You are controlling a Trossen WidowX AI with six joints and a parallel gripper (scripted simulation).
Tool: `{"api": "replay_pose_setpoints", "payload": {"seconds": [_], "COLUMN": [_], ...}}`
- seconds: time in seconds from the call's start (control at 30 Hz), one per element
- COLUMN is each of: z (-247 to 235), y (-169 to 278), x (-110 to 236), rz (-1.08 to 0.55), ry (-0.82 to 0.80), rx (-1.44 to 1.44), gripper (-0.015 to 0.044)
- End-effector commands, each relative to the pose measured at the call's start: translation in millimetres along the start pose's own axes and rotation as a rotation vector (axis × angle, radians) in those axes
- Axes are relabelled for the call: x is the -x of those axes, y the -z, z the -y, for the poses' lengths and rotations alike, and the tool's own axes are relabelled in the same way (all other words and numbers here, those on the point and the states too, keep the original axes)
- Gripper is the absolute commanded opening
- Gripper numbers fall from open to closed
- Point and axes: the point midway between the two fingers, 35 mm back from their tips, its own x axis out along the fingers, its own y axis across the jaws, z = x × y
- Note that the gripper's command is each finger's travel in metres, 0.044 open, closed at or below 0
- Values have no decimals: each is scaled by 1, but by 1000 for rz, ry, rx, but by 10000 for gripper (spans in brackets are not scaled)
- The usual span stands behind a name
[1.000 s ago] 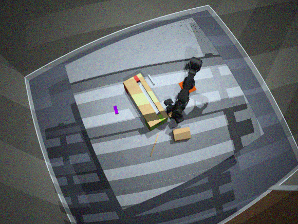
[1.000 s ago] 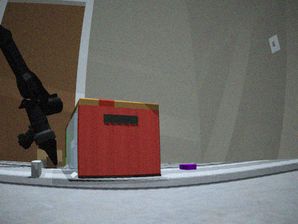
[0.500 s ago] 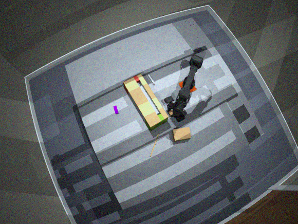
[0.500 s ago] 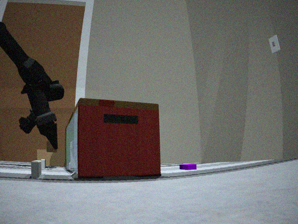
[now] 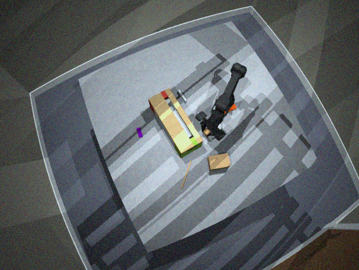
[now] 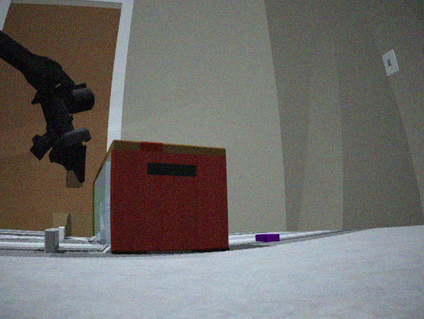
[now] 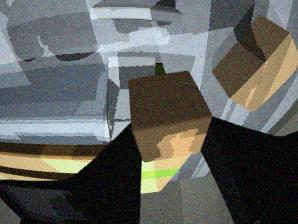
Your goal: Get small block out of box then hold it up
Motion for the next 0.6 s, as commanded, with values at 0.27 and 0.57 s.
{"api": "replay_pose_setpoints", "payload": {"seconds": [0.27, 0.57], "z": [-7, -7], "y": [12, 12], "x": [50, 50], "rz": [-64, -64], "ry": [87, 87], "rx": [194, 194], "gripper": [0, 0]}}
